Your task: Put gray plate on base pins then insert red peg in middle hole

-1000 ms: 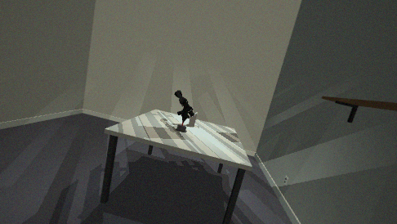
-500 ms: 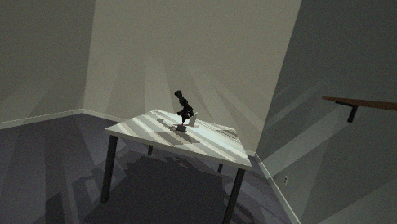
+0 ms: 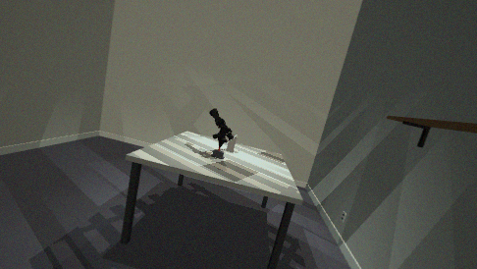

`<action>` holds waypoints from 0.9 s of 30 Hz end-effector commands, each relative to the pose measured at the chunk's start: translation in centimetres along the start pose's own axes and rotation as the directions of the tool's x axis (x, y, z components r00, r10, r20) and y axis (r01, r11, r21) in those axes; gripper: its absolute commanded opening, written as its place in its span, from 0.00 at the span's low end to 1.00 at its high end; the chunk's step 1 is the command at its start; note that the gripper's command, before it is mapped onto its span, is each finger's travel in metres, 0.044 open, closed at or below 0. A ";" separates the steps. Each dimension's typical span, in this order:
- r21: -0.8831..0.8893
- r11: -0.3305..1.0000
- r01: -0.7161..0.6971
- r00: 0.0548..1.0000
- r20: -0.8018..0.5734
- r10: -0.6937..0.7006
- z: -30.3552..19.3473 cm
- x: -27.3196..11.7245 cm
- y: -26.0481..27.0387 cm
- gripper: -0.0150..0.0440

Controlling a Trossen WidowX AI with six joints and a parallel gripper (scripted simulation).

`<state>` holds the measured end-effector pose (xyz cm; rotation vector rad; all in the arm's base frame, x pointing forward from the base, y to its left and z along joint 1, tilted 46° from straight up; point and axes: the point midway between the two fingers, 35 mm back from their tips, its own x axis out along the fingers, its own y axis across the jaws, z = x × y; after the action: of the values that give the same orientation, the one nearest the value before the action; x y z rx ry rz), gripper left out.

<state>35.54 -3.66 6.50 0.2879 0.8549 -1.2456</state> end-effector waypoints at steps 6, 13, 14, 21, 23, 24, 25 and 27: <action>0.000 1.000 0.000 1.000 0.000 0.000 0.0 0.0 0.0 0.43; 0.000 1.000 0.000 1.000 0.000 0.000 0.0 0.0 0.0 0.51; 0.000 1.000 0.000 1.000 0.000 0.000 0.0 0.0 0.0 0.51; -0.005 1.000 0.000 1.000 0.004 0.000 0.0 -0.2 0.0 0.51; -0.008 1.000 -0.001 1.000 0.006 0.001 -0.1 -0.4 0.0 0.51; -0.009 1.000 -0.001 1.000 0.006 0.001 -0.1 -0.5 0.0 0.51; -0.009 1.000 -0.001 1.000 0.006 0.001 -0.1 -0.5 0.0 0.51; -0.009 1.000 -0.001 1.000 0.006 0.001 -0.1 -0.6 0.0 0.51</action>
<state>35.44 -3.36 6.64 0.2787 0.8607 -1.2414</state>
